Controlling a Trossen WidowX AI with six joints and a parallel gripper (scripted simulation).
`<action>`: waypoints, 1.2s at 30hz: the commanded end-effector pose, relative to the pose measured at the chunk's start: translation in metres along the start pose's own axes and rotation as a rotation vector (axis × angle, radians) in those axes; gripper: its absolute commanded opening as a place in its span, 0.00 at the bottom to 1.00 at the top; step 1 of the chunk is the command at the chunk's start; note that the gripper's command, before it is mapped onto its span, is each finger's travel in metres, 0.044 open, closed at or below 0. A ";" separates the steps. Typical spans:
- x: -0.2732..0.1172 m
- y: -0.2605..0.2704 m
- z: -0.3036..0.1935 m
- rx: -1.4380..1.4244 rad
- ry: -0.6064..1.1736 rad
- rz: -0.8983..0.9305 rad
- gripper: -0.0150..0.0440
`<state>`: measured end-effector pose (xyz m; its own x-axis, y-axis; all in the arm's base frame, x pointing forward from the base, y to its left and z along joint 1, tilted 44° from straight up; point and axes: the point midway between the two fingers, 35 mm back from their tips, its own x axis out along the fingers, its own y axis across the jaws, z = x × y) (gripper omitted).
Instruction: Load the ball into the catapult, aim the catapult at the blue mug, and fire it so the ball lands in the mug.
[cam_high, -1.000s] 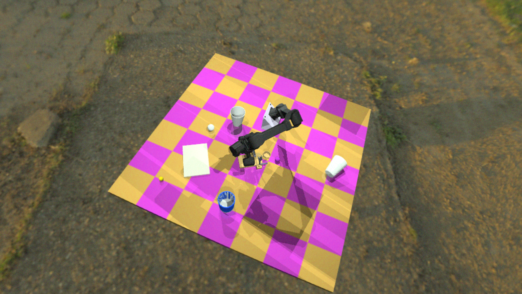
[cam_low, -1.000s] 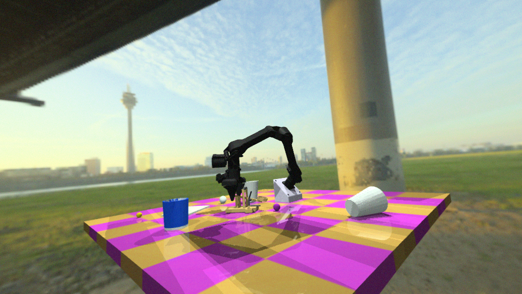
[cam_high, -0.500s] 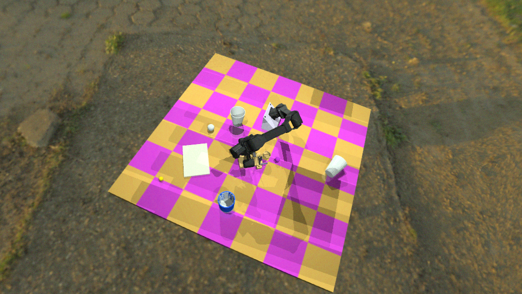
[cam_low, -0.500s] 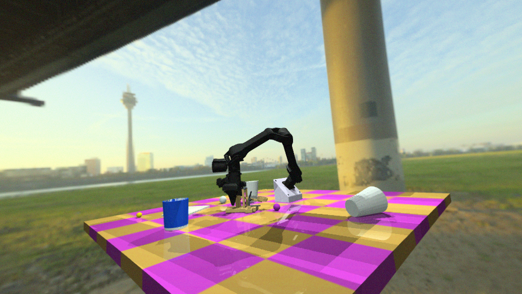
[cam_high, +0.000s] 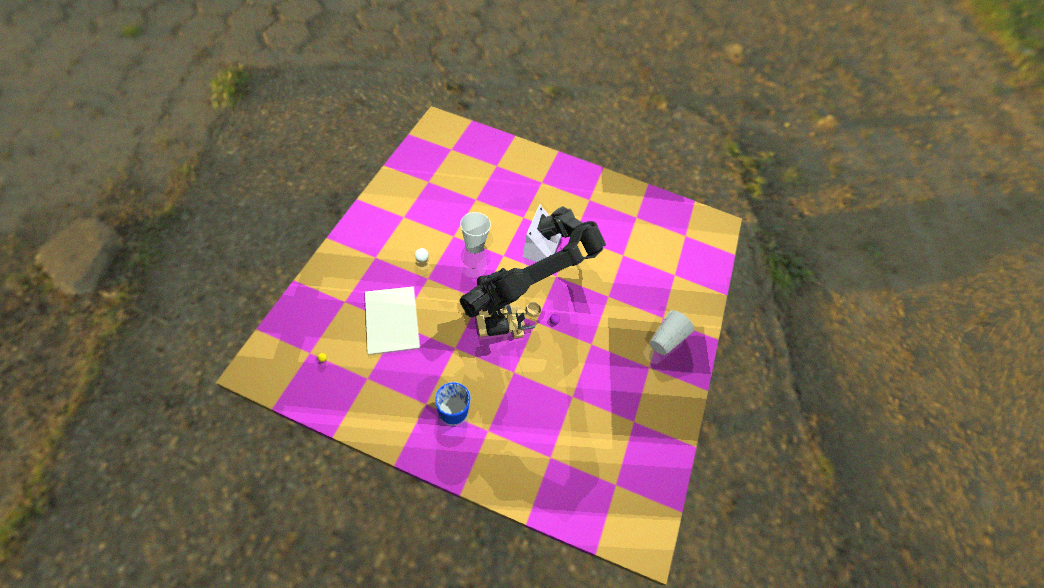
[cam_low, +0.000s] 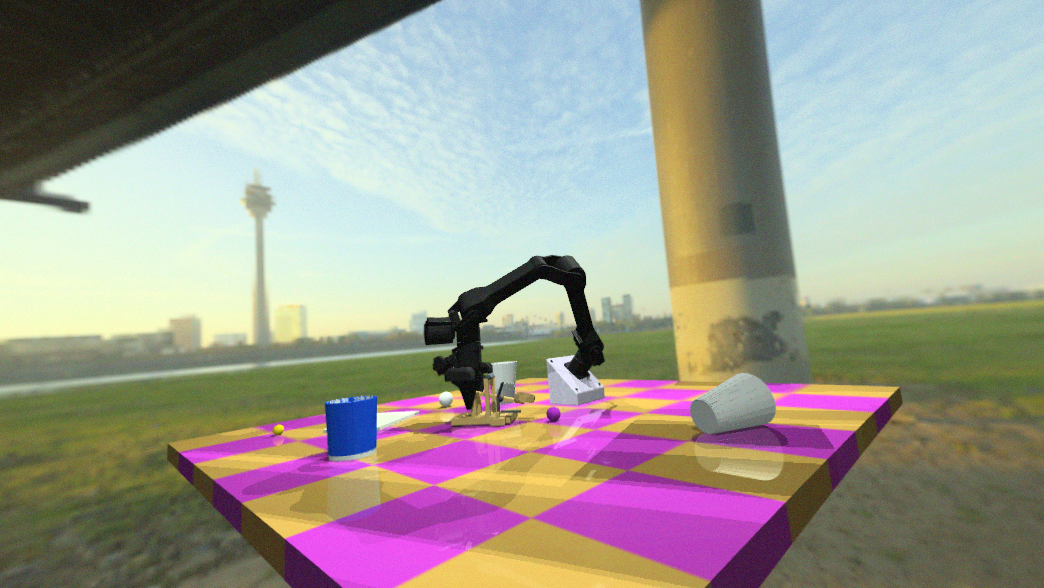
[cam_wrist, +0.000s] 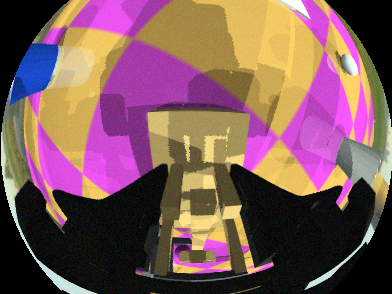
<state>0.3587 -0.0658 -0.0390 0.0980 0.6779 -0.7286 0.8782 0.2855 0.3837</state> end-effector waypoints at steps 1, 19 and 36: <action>0.000 0.000 0.000 -0.001 0.000 0.001 0.45; -0.049 0.001 0.000 -0.287 0.001 -0.002 0.25; -0.047 0.016 -0.005 -0.869 0.006 0.001 0.25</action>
<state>0.3615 -0.0910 0.0002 0.0879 0.6814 -0.7266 0.2875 0.6810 0.6735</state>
